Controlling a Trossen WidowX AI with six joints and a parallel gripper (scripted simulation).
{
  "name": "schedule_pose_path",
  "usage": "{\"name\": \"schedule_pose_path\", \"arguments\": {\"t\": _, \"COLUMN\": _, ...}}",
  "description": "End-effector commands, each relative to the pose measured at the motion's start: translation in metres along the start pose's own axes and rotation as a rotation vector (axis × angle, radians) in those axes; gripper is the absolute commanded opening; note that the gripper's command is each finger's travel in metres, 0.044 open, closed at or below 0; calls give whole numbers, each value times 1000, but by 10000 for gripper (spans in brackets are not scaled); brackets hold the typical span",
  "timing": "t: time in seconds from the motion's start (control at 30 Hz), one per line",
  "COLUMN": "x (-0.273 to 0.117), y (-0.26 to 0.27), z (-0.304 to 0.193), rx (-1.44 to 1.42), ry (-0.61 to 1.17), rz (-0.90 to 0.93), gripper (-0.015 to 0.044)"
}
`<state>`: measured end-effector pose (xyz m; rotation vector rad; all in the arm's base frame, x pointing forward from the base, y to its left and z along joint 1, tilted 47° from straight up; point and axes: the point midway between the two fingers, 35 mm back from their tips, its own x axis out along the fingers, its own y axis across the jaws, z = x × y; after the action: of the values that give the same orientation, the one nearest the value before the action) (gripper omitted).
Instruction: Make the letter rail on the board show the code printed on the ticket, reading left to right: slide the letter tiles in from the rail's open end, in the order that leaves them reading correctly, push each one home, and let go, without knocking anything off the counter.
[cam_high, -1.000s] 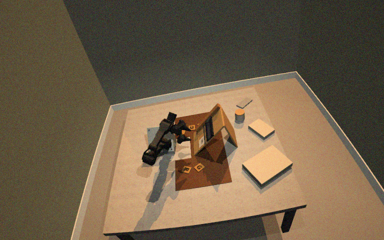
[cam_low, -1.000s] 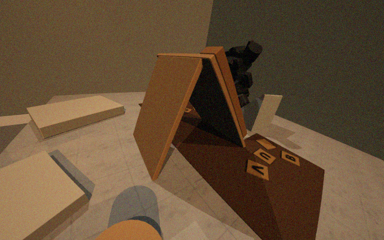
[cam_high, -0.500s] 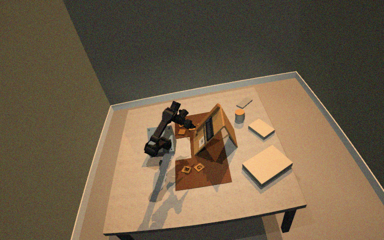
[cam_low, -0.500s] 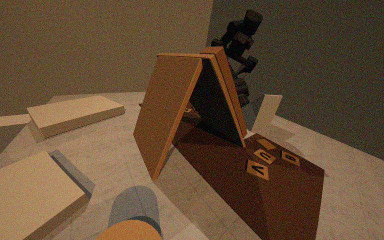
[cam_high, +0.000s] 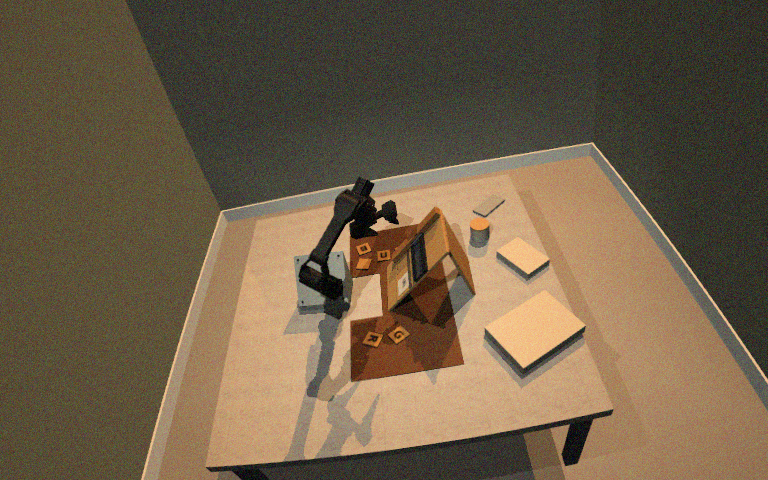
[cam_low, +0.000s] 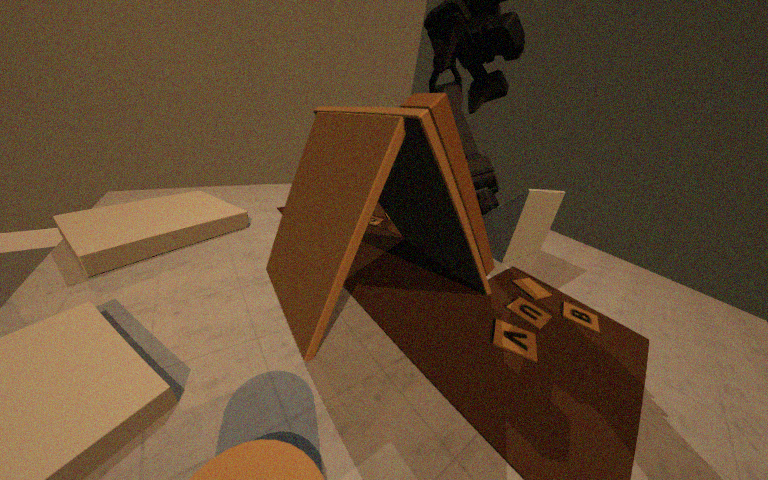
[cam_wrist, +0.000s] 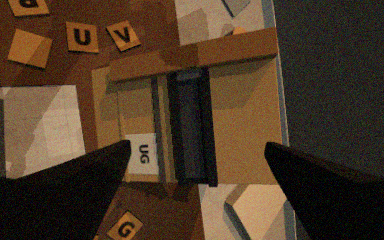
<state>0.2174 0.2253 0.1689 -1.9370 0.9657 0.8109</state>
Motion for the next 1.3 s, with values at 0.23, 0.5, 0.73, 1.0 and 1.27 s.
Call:
{"name": "schedule_pose_path", "arguments": {"t": 0.23, "x": -3, "y": -4, "z": 4, "rx": -82, "ry": -12, "rz": 25, "gripper": 440}}
{"name": "schedule_pose_path", "arguments": {"t": 0.5, "x": -17, "y": -4, "z": -13, "rx": -83, "ry": -11, "rz": 26, "gripper": 440}}
{"name": "schedule_pose_path", "arguments": {"t": 0.73, "x": -23, "y": -3, "z": -21, "rx": -83, "ry": -11, "rz": 27, "gripper": 440}}
{"name": "schedule_pose_path", "arguments": {"t": 1.0, "x": -15, "y": -2, "z": -12, "rx": -83, "ry": -4, "rz": 43, "gripper": 387}}
{"name": "schedule_pose_path", "arguments": {"t": 1.27, "x": 82, "y": 33, "z": 69, "rx": -77, "ry": 85, "rz": 221, "gripper": 340}}
